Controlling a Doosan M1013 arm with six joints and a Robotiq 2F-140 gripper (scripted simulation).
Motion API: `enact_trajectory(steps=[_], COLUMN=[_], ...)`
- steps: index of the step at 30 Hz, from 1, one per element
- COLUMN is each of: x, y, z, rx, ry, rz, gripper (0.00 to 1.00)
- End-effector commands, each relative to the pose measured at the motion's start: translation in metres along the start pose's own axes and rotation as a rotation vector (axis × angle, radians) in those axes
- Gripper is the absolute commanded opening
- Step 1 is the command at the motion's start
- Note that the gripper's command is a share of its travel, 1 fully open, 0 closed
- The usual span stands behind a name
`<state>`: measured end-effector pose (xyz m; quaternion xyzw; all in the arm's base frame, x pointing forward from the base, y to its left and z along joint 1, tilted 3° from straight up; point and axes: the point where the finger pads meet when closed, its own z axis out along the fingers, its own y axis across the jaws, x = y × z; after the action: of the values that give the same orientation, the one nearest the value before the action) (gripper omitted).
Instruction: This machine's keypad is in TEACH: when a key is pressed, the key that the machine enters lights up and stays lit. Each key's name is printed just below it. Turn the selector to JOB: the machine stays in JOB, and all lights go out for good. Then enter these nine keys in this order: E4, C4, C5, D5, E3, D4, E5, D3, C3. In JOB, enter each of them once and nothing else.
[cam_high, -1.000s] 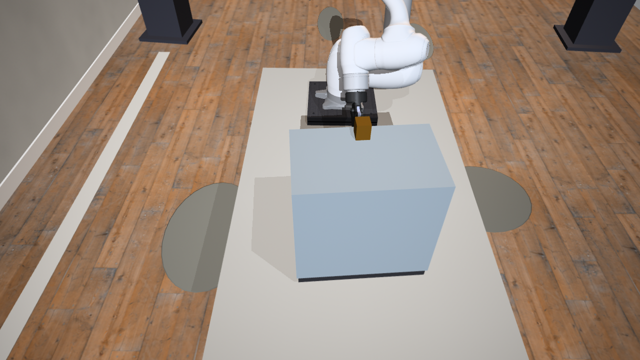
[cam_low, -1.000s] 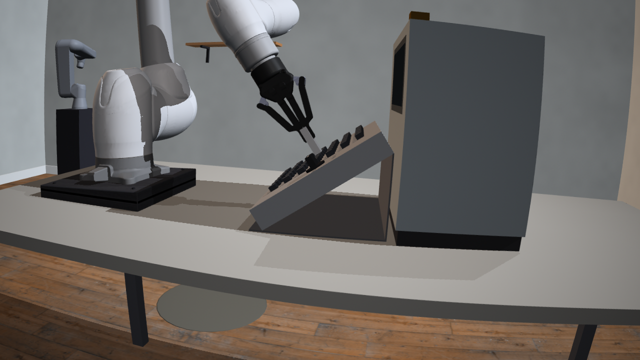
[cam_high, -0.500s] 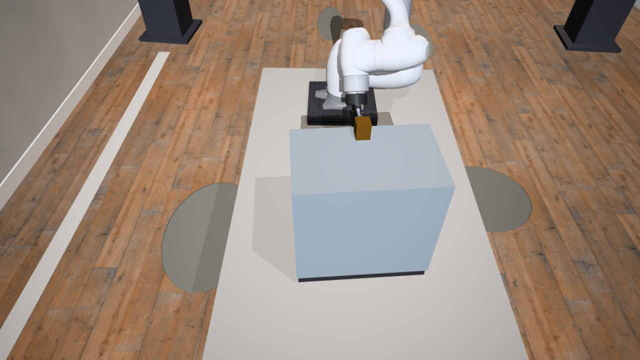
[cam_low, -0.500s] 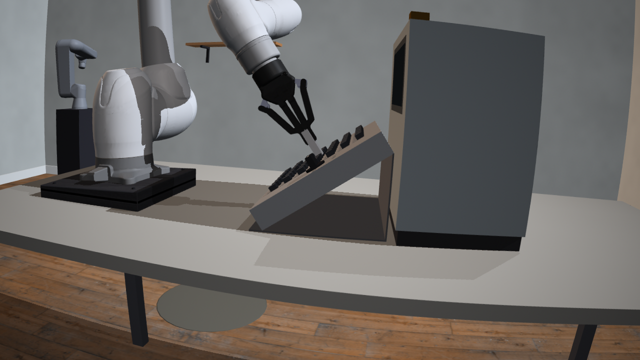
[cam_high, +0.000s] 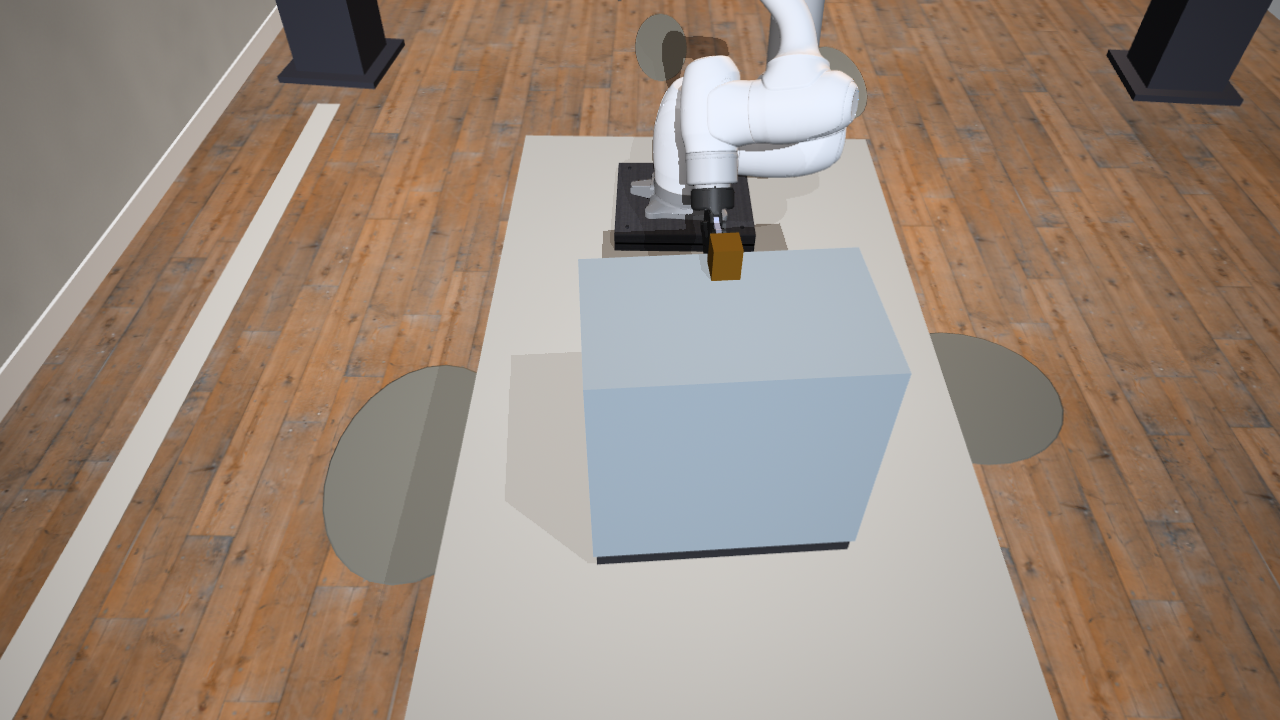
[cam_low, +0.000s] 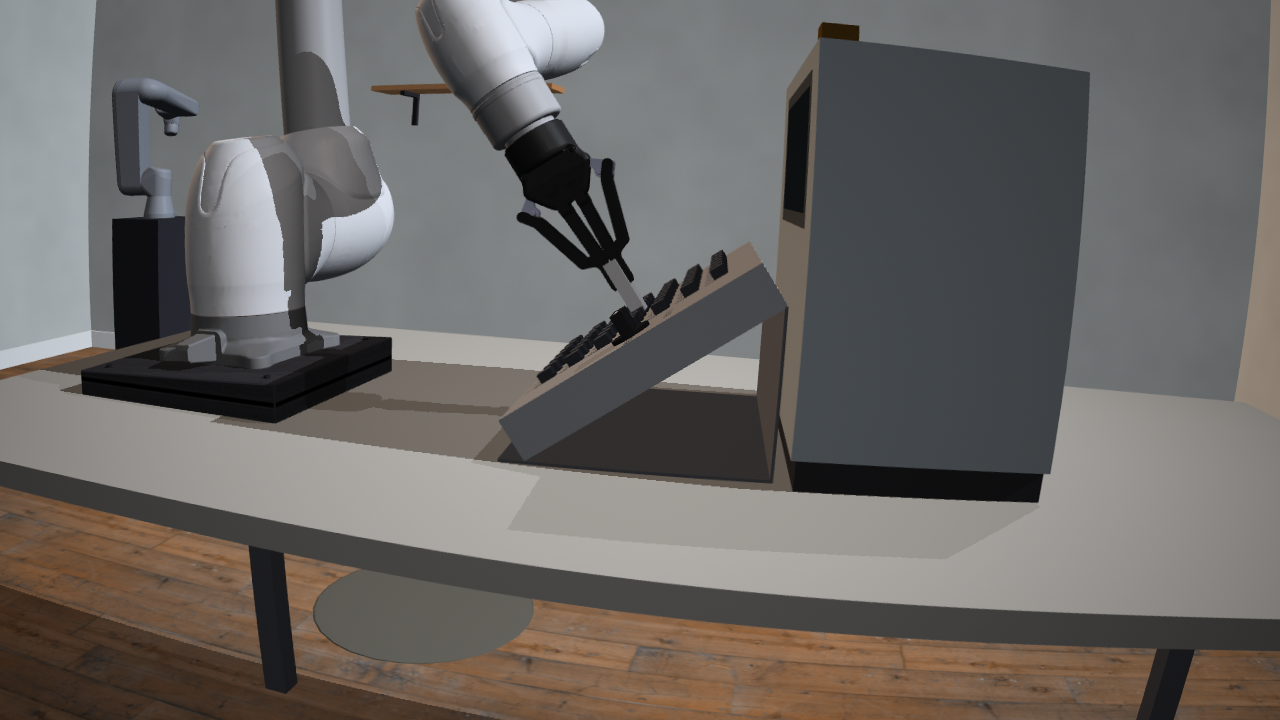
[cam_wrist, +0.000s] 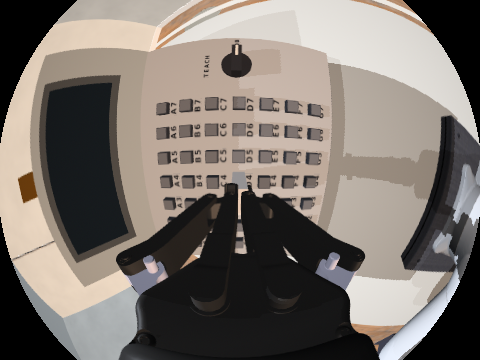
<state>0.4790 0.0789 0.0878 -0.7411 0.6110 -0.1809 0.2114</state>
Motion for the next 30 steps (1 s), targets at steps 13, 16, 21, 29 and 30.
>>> enact_trajectory(steps=[13, 16, 21, 29, 30], x=[0.0, 0.0, 0.0, 0.0, 0.0], y=[0.0, 0.0, 0.0, 0.0, 0.0], z=[0.0, 0.0, -0.001, -0.011, -0.012], rx=[0.0, 0.0, 0.0, 0.0, 0.0], ry=[0.0, 0.0, 0.0, 0.0, 0.0], rz=[0.0, 0.0, 0.0, 0.0, 0.0], gripper=[0.0, 0.0, 0.0, 0.0, 0.0])
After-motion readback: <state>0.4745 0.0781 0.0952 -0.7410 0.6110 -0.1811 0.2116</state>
